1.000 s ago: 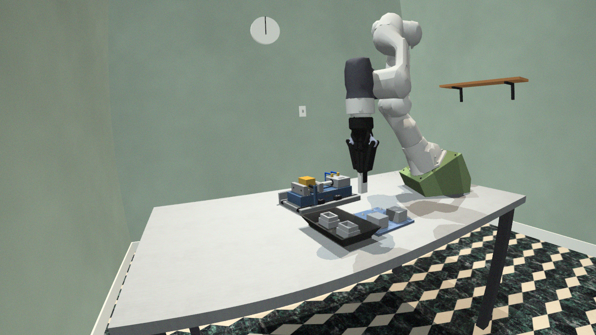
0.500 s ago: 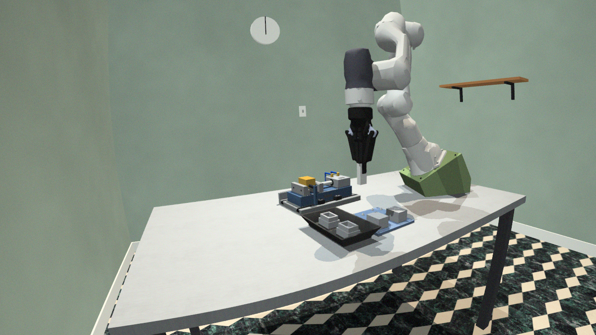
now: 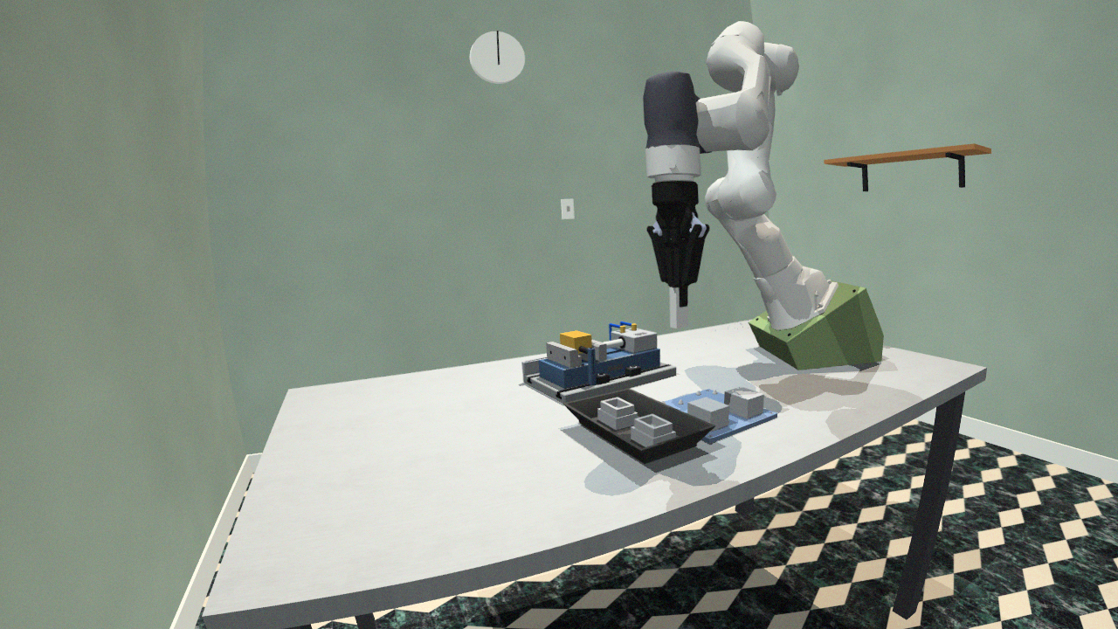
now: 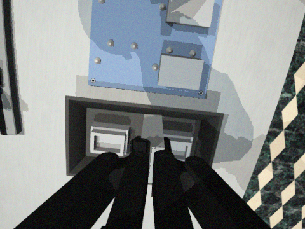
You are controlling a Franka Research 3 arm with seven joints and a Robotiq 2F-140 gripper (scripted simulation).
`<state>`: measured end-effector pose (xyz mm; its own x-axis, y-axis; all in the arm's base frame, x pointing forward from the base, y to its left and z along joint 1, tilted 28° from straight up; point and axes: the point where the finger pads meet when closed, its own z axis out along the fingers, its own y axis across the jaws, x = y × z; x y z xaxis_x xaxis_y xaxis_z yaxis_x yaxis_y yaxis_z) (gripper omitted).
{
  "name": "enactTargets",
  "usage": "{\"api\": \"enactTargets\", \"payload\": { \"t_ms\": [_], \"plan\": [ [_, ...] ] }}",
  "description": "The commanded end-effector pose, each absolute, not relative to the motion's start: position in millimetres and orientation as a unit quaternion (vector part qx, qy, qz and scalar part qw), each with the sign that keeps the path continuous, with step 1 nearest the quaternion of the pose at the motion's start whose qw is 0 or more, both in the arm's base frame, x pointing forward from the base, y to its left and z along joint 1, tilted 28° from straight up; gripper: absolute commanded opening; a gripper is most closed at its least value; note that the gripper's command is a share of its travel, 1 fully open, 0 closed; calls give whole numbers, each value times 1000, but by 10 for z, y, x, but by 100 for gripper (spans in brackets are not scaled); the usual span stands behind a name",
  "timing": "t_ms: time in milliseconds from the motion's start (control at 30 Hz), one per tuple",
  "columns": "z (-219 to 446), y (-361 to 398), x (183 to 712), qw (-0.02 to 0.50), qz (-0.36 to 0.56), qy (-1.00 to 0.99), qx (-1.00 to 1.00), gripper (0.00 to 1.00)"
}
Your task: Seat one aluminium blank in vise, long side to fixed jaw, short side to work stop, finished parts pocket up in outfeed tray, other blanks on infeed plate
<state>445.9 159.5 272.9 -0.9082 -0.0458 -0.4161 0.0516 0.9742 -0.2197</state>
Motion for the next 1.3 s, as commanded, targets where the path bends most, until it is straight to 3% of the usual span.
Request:
{"api": "enactTargets", "payload": {
  "t_ms": [0, 400, 767, 1267],
  "plan": [
    [2748, 1589, 4408, 208, -117, 971, 0, 0],
    [2820, 1627, 4598, 203, -125, 971, -3, 0],
    [3445, 1578, 5884, 208, -119, 971, 0, 0],
    [3426, 1562, 5924, 209, -119, 971, 0, 0]
  ]
}}
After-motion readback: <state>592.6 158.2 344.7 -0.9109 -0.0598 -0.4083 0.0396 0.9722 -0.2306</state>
